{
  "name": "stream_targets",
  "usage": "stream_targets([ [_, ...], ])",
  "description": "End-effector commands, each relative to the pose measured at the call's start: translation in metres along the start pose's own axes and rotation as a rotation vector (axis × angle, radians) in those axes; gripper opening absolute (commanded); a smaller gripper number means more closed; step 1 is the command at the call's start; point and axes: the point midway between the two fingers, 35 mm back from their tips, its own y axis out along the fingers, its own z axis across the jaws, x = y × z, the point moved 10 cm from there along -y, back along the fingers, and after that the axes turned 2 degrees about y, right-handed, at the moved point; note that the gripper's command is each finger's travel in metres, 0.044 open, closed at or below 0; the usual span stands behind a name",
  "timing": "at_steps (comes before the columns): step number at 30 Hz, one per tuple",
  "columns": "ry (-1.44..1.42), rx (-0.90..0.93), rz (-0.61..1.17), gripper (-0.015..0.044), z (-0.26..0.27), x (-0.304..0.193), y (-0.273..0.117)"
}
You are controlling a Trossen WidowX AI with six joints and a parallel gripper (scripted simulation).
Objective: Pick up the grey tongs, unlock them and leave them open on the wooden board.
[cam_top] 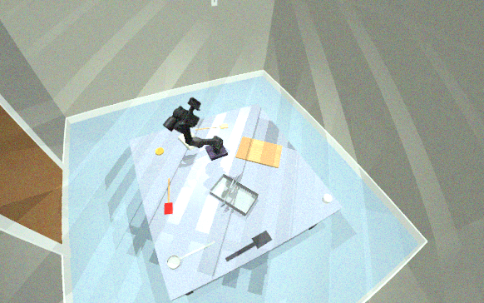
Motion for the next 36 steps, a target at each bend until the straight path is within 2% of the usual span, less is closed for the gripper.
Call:
stream_targets([
  [1,-0.011,-0.003,0.003,0.0426,-0.002,0.0,0.0],
  [6,-0.157,-0.014,0.04,0.044,-0.029,-0.001,-0.009],
  [12,-0.381,-0.02,0.114,0.044,-0.09,0.002,-0.027],
  [17,-0.427,-0.044,0.152,0.044,-0.109,0.008,-0.028],
  [22,-0.656,-0.031,0.187,0.044,-0.15,0.02,-0.038],
  [30,-1.121,-0.034,0.216,0.044,-0.226,0.066,-0.035],
  [36,-1.507,-0.057,0.168,0.044,-0.269,0.12,-0.013],
])
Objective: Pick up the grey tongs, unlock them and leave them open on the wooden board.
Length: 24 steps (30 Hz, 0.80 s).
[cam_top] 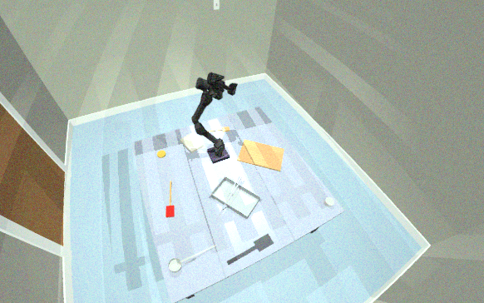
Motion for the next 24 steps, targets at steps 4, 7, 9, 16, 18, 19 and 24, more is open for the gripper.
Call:
stream_targets([
  [4,-0.295,-0.076,-0.027,0.044,-0.056,-0.012,0.022],
  [7,-0.345,-0.093,-0.037,0.044,-0.068,-0.011,0.027],
  [9,-0.416,-0.112,-0.044,0.044,-0.08,-0.01,0.032],
  [16,-0.589,-0.165,-0.084,0.044,-0.114,0.002,0.052],
  [18,-0.631,-0.175,-0.085,0.044,-0.121,0.006,0.056],
  [19,-0.661,-0.192,-0.091,0.044,-0.127,0.009,0.059],
  [24,-0.743,-0.239,-0.119,0.044,-0.144,0.02,0.069],
])
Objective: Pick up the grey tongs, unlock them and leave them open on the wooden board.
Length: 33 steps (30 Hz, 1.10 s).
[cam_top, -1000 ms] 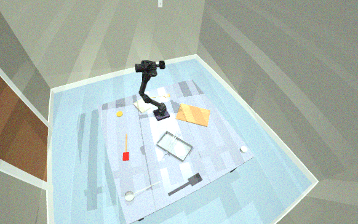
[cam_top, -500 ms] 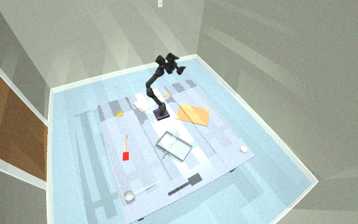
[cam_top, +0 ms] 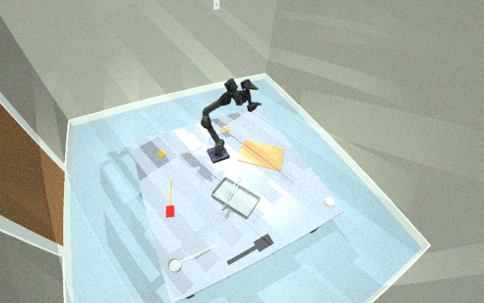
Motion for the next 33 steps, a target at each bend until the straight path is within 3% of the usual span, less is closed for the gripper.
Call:
stream_targets([
  [1,-0.063,-0.034,-0.009,0.044,-0.012,-0.001,0.009],
  [17,-0.473,-0.432,-0.082,0.044,-0.127,0.033,0.083],
  [24,-0.603,-0.701,-0.082,0.044,-0.193,0.074,0.105],
  [33,-0.692,-1.195,-0.029,0.044,-0.291,0.157,0.108],
])
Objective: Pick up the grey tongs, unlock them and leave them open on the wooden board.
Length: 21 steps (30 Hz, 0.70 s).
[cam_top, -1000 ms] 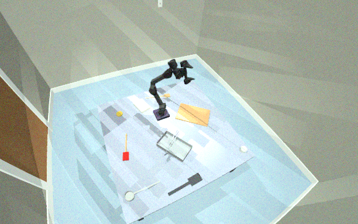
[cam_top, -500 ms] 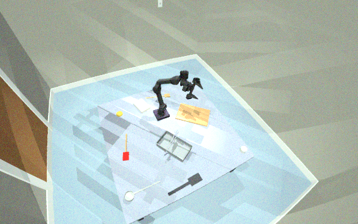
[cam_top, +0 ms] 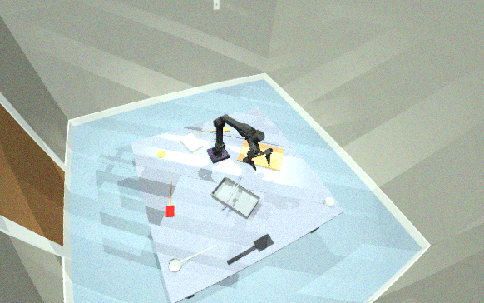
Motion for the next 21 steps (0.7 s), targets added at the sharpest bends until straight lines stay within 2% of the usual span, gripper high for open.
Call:
stream_targets([
  [1,-0.043,-0.173,0.081,0.044,-0.034,0.006,0.038],
  [8,-0.047,-0.483,0.287,0.044,-0.114,0.02,0.093],
  [14,0.015,-0.723,0.543,0.044,-0.193,0.028,0.122],
  [16,0.038,-0.766,0.602,0.044,-0.21,0.029,0.125],
  [21,0.041,-0.771,0.609,0.044,-0.211,0.029,0.127],
])
